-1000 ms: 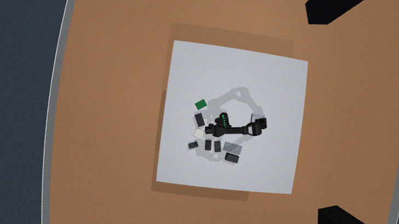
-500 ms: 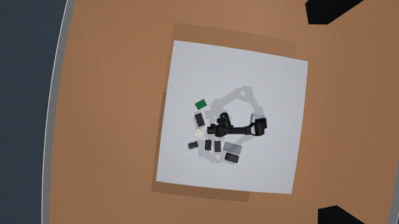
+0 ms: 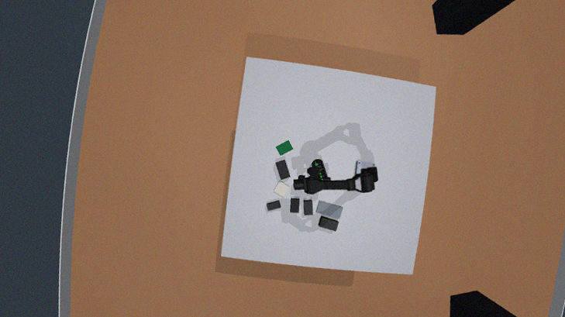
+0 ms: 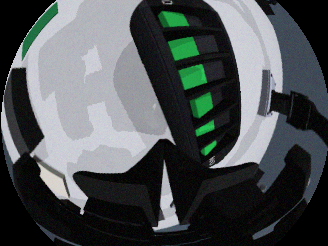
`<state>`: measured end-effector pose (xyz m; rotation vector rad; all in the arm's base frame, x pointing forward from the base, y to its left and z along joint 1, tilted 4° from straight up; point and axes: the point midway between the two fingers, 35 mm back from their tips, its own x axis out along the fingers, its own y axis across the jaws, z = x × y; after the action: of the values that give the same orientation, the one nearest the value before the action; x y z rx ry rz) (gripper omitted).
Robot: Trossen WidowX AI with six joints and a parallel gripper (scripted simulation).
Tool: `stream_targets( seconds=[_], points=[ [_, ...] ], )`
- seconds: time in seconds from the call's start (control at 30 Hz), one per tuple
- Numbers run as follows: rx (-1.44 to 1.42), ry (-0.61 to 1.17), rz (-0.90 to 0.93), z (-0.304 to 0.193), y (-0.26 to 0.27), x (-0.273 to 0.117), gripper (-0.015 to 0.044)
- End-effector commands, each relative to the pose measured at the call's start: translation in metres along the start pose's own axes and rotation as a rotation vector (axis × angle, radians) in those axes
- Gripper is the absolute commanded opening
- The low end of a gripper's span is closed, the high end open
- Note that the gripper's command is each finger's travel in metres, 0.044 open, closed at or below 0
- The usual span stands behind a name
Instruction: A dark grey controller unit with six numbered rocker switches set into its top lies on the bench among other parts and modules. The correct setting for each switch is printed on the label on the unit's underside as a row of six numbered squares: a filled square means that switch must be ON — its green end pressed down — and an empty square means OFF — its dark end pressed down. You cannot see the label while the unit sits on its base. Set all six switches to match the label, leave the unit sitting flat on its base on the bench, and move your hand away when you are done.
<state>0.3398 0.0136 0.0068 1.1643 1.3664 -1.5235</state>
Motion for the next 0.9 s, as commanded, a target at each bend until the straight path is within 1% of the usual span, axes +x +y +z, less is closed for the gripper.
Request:
stream_targets(
  seconds=[0.0, 0.67, 0.7, 0.87],
  points=[
    [0.007, -0.007, -0.037, 0.002, -0.008, 0.007, 0.0],
    [0.007, -0.007, -0.037, 0.002, -0.008, 0.007, 0.0],
    [0.0, 0.0, 0.0, 0.0, 0.001, -0.001, 0.0],
    [0.003, -0.002, -0.01, 0.0, 0.021, -0.024, 0.0]
  ],
)
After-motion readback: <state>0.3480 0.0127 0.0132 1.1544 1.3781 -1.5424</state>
